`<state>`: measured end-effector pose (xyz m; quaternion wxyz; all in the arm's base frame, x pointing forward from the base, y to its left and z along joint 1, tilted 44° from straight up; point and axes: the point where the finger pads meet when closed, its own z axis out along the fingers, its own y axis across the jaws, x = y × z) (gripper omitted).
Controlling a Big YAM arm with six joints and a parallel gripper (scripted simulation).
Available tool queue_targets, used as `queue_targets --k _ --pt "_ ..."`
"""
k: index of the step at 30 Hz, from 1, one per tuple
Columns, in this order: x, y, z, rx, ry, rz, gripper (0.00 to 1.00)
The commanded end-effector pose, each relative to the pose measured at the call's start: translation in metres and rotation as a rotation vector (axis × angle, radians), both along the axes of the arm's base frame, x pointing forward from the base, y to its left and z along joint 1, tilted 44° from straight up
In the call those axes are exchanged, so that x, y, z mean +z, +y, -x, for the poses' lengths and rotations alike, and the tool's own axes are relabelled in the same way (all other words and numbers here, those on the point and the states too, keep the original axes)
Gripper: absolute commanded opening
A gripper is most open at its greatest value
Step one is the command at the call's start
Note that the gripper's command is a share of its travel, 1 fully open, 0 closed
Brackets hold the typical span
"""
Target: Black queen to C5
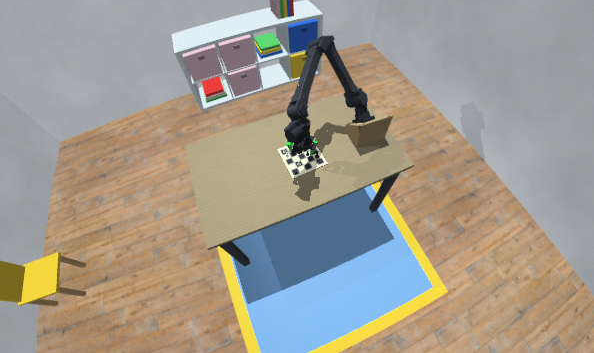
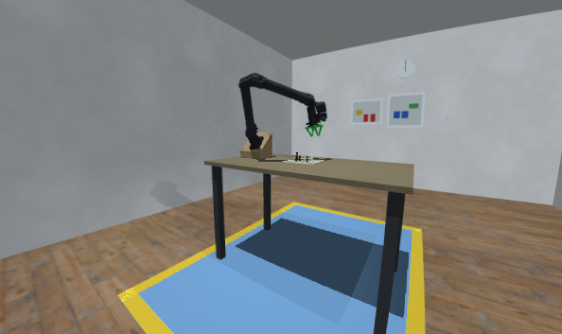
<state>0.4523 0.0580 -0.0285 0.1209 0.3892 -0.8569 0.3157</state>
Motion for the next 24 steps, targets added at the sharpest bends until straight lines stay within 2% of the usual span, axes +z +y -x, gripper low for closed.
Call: queue_targets --k 1,5,9,13,14,24 --pt "0.023 0.01 0.039 -0.075 -0.03 0.011 1.0" --pt "0.032 -0.004 0.09 -0.135 0.003 0.048 1.0" --pt "0.037 -0.01 0.113 -0.161 0.016 0.068 1.0" --pt "0.04 -0.009 0.111 -0.164 0.007 0.066 1.0" --pt "0.037 -0.003 0.099 -0.165 0.0 0.064 1.0" --pt "0.041 -0.004 0.1 -0.165 -0.008 0.059 1.0"
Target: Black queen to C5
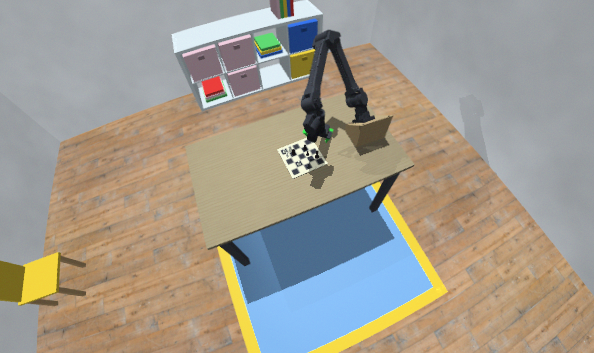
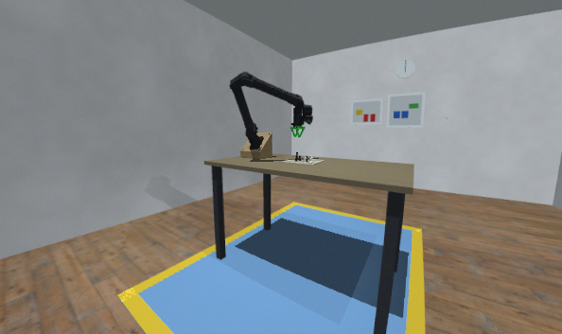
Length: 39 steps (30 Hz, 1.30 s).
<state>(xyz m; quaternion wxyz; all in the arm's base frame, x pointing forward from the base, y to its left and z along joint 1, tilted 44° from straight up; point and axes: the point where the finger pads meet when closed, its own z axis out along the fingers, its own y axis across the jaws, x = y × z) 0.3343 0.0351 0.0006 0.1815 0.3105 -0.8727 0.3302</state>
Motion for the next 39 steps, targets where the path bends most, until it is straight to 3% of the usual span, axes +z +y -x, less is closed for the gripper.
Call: queue_targets --k 1,6,7,14,15,17,23,26,39 --pt "0.012 0.019 -0.018 0.022 -0.046 -0.019 1.0" --pt "0.009 0.018 -0.016 0.025 -0.039 -0.017 1.0" --pt "-0.005 0.001 -0.003 0.013 -0.004 -0.004 1.0" --pt "-0.035 -0.032 0.002 0.002 -0.003 -0.002 1.0" --pt "-0.035 -0.032 0.002 0.002 -0.003 -0.002 0.41" --pt "-0.02 -0.013 -0.023 0.029 -0.072 -0.029 0.41" --pt "-0.02 -0.013 -0.023 0.03 -0.072 -0.029 0.41" --pt "-0.03 -0.016 -0.015 0.026 -0.04 -0.016 0.41" --pt "-0.024 -0.015 -0.018 0.026 -0.058 -0.023 0.41"
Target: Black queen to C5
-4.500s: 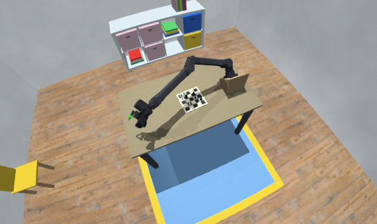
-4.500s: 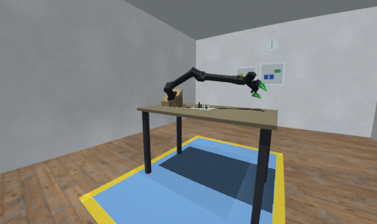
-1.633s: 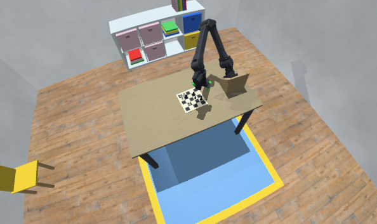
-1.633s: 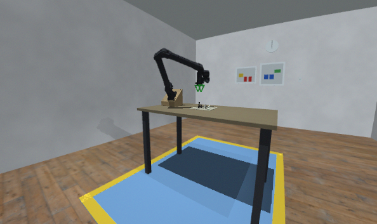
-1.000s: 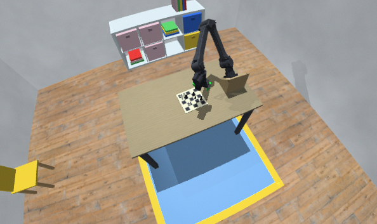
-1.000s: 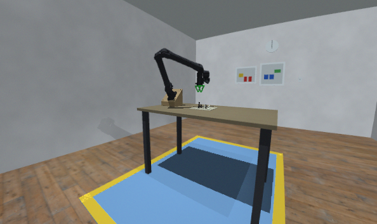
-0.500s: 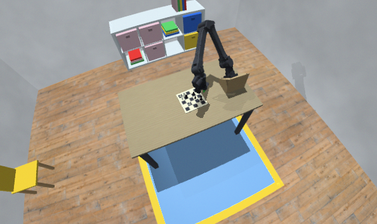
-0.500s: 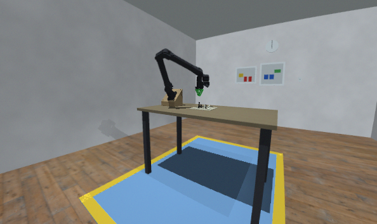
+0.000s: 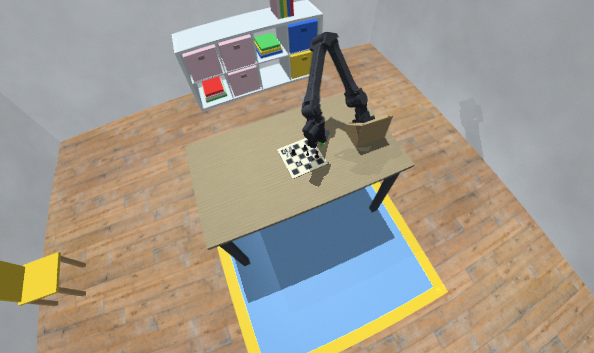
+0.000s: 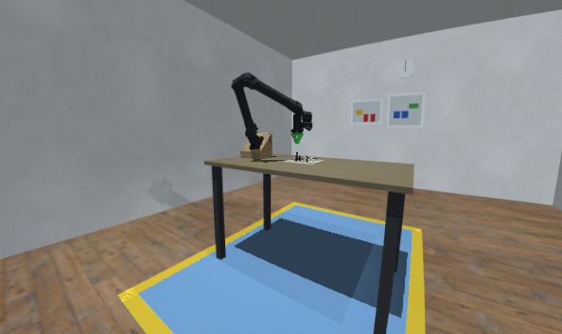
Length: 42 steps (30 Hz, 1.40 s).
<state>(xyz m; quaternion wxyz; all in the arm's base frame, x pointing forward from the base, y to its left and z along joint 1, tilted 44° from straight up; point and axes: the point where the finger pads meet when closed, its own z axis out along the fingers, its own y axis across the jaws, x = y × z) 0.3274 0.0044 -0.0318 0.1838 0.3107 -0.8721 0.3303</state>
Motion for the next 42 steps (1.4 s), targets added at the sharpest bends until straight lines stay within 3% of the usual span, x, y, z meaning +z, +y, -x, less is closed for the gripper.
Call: queue_targets --k 1,18,24,36,42 --pt "0.008 0.016 -0.024 0.027 -0.062 -0.025 0.41" --pt "0.005 0.011 -0.02 0.022 -0.05 -0.02 0.41" --pt "-0.005 -0.004 -0.004 0.002 -0.007 -0.005 0.41" --pt "-0.008 -0.01 -0.009 0.002 -0.028 -0.011 0.41" --pt "-0.02 -0.019 -0.001 0.003 -0.006 -0.003 0.41"
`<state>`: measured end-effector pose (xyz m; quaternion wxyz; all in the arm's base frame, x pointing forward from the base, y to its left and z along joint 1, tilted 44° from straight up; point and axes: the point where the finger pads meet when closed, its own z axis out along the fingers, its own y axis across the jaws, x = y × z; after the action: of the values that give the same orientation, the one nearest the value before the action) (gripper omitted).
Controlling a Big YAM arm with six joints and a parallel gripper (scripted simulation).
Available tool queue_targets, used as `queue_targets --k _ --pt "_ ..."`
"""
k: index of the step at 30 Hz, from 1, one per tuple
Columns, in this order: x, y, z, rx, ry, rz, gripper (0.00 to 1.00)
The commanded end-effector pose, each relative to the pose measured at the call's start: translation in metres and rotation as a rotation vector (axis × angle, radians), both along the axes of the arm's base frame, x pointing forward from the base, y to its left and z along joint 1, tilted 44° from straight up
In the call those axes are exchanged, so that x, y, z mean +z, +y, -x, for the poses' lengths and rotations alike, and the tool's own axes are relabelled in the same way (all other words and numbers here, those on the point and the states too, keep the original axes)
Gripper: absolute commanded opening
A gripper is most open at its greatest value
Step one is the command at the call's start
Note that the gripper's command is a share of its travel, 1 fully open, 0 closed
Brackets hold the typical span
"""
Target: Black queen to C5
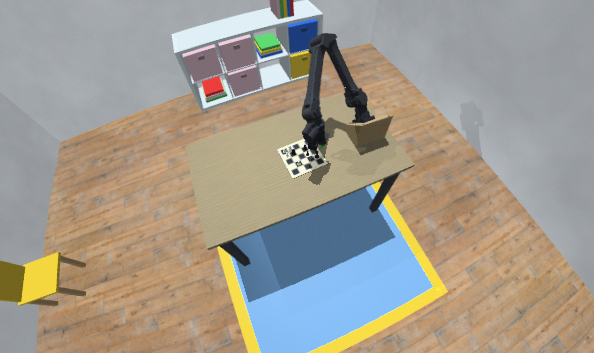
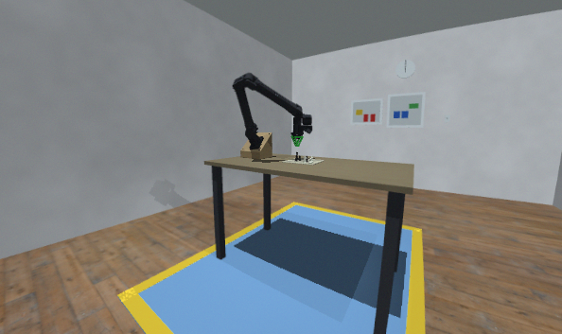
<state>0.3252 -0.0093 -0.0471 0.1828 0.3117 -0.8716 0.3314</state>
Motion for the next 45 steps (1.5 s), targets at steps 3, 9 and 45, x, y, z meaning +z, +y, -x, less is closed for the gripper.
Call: queue_targets --k 3,9,45 --pt "-0.008 -0.009 -0.003 -0.001 -0.005 -0.005 0.41" --pt "-0.014 -0.014 -0.002 -0.001 -0.004 -0.005 0.41" --pt "-0.019 -0.02 -0.01 -0.001 -0.034 -0.012 0.41"
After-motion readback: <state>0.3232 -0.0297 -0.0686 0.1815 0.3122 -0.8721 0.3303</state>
